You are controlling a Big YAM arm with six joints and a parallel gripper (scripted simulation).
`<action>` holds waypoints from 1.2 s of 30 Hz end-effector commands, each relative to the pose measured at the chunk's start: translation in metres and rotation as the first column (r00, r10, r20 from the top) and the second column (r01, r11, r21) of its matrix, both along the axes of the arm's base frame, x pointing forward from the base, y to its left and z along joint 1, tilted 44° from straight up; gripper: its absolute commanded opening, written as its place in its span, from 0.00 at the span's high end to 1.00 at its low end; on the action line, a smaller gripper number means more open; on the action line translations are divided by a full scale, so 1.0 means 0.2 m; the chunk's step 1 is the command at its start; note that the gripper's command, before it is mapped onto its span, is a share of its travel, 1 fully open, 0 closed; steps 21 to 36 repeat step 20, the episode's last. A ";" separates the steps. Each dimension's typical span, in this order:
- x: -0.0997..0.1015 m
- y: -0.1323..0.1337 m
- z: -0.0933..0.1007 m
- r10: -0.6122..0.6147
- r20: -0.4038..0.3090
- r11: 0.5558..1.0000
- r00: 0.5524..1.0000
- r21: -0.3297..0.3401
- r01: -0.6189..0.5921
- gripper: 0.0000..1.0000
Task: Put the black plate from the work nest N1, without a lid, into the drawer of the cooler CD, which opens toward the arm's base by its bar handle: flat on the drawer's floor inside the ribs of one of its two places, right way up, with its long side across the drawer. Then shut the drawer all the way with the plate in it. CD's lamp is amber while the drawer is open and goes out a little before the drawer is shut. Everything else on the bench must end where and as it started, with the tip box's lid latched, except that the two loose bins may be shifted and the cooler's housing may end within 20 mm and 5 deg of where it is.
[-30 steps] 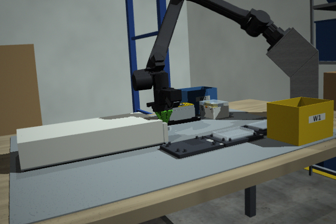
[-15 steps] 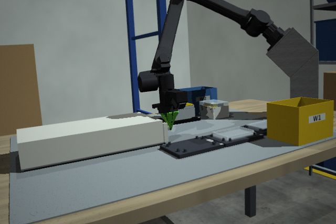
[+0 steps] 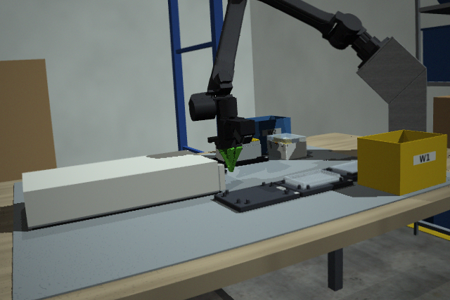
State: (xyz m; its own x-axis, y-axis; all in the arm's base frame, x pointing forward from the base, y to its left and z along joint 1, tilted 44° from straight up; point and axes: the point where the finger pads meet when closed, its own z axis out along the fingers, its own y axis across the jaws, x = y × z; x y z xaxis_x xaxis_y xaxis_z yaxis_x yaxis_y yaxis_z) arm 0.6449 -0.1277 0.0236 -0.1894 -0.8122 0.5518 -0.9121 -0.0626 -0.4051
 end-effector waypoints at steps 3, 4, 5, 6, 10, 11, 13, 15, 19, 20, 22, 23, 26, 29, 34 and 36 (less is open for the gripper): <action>0.01 0.00 0.14 0.013 0.052 1.000 0.999 -0.005 -0.013 1.00; 0.01 0.00 0.14 0.013 0.052 1.000 0.999 -0.005 -0.013 1.00; 0.01 0.00 0.14 0.013 0.052 1.000 0.999 -0.005 -0.013 1.00; 0.04 0.00 0.18 0.013 0.069 1.000 0.998 -0.006 -0.013 1.00; -0.01 -0.01 0.13 0.013 0.052 1.000 0.999 -0.005 -0.012 1.00; -0.01 -0.01 0.13 0.013 0.052 1.000 0.999 -0.005 -0.012 1.00; -0.01 -0.01 0.13 0.013 0.052 1.000 0.999 -0.005 -0.012 1.00; -0.01 -0.01 0.13 0.013 0.052 1.000 0.999 -0.005 -0.012 1.00; -0.01 -0.01 0.13 0.013 0.052 1.000 0.999 -0.005 -0.012 1.00; -0.01 -0.01 0.13 0.013 0.052 1.000 0.999 -0.005 -0.012 1.00; -0.01 -0.01 0.13 0.013 0.052 1.000 0.999 -0.005 -0.012 1.00; -0.01 -0.01 0.13 0.013 0.052 1.000 0.999 -0.005 -0.012 1.00; -0.01 -0.01 0.13 0.013 0.052 1.000 0.999 -0.005 -0.012 1.00; -0.01 -0.01 0.13 0.013 0.052 1.000 0.999 -0.005 -0.012 1.00; -0.01 -0.01 0.13 0.013 0.052 1.000 0.999 -0.005 -0.012 1.00; -0.01 -0.01 0.13 0.013 0.052 1.000 0.999 -0.005 -0.012 1.00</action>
